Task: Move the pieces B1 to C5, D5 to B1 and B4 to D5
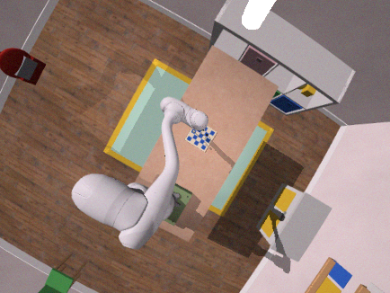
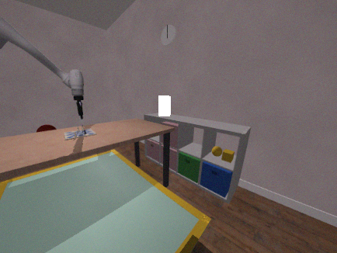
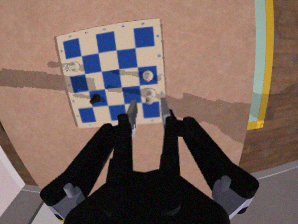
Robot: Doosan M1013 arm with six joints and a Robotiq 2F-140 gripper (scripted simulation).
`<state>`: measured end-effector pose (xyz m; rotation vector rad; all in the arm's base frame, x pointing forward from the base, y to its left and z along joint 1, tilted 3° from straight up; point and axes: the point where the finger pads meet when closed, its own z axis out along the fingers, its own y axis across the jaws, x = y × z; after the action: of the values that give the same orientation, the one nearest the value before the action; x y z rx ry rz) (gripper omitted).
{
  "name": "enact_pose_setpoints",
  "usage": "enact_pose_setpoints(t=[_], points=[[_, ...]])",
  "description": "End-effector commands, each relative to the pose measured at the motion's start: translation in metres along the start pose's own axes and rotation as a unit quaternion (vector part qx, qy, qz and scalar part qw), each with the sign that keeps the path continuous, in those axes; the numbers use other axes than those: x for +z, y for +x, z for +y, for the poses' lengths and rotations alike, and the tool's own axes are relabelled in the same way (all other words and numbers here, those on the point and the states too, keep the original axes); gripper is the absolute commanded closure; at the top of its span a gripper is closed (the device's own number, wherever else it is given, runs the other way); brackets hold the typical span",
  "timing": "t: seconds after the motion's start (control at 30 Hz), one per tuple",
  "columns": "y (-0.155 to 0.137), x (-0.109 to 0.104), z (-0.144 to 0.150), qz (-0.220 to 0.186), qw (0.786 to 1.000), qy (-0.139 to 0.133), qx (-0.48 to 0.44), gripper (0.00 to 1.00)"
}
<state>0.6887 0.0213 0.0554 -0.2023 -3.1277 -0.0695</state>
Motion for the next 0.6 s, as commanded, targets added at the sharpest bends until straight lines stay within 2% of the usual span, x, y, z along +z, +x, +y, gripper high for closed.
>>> enact_pose_setpoints(t=[0.0,0.17,0.4,0.43,0.57], points=[[0.000,-0.012,0.000,0.000,1.000,0.000,0.000,0.75],[0.000,-0.029,0.000,0.000,1.000,0.000,0.000,0.75],[0.000,-0.033,0.000,0.000,1.000,0.000,0.000,0.75],[0.000,-0.033,0.000,0.000,1.000,0.000,0.000,0.00],[0.000,-0.033,0.000,0.000,1.000,0.000,0.000,0.00]])
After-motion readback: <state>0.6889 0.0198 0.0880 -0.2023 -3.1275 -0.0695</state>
